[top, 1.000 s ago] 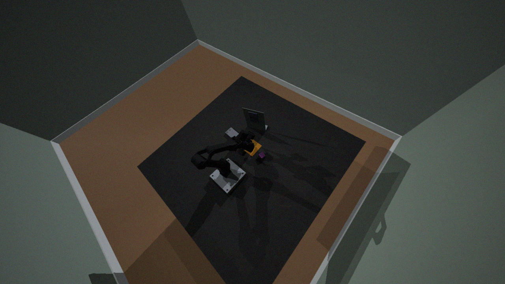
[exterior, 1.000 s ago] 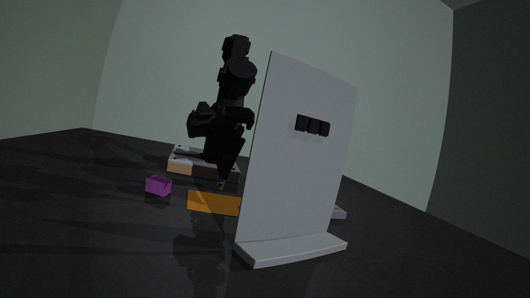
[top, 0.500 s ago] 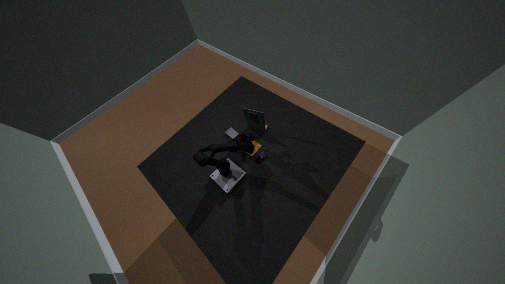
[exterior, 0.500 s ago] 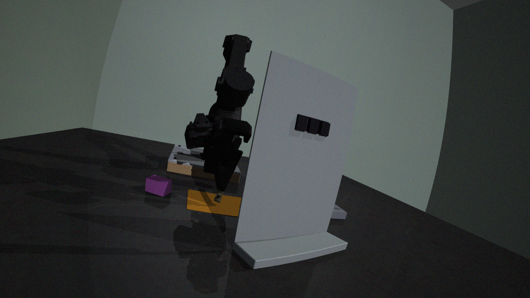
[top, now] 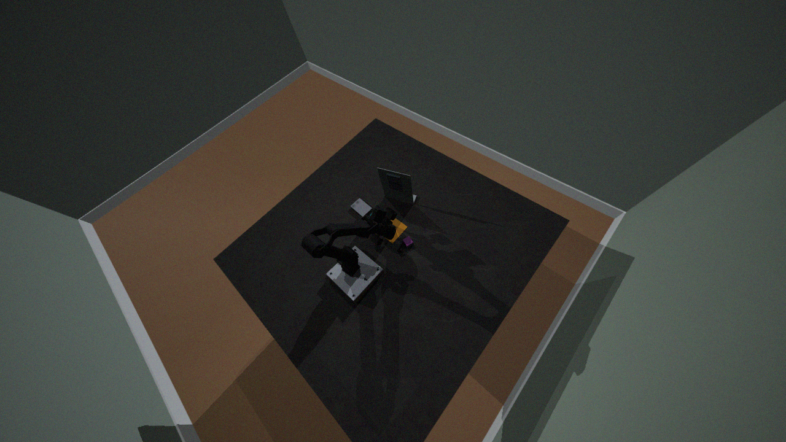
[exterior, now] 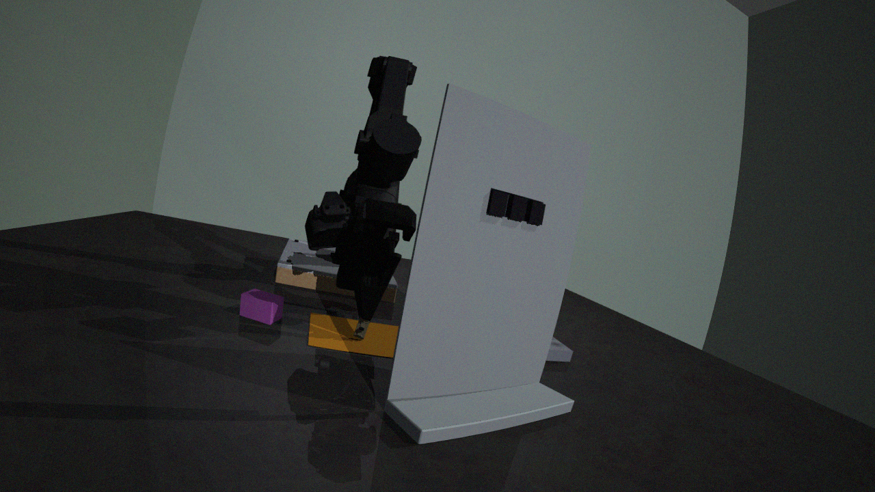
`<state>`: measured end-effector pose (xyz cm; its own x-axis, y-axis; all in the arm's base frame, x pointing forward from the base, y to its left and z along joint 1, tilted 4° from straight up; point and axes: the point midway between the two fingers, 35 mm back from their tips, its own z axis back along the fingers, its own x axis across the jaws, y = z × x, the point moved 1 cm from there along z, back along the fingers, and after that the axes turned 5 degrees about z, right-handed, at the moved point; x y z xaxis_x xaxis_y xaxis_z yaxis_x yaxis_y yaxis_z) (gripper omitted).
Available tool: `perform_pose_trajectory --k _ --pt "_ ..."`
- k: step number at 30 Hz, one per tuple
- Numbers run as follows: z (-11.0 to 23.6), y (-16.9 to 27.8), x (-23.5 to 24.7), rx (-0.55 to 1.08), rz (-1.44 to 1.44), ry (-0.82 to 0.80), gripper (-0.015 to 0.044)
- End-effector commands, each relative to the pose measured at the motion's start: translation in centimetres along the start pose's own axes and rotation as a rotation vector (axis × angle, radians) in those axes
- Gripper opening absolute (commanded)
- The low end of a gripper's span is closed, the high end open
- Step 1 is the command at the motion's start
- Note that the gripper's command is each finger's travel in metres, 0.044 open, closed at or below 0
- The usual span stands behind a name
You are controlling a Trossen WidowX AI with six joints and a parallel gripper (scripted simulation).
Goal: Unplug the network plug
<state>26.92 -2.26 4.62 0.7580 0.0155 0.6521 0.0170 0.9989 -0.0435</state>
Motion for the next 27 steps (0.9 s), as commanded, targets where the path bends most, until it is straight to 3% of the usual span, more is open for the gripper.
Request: perform_pose_trajectory --k 1,14,20,27 --pt "-0.22 0.02 -0.15 -0.005 -0.004 0.007 0.0000" --pt "-0.21 0.15 0.01 0.000 0.000 0.000 0.0000" --pt "-0.21 0.15 0.01 0.000 0.000 0.000 0.0156" --pt "-0.10 0.13 0.02 0.000 0.000 0.000 0.0156"
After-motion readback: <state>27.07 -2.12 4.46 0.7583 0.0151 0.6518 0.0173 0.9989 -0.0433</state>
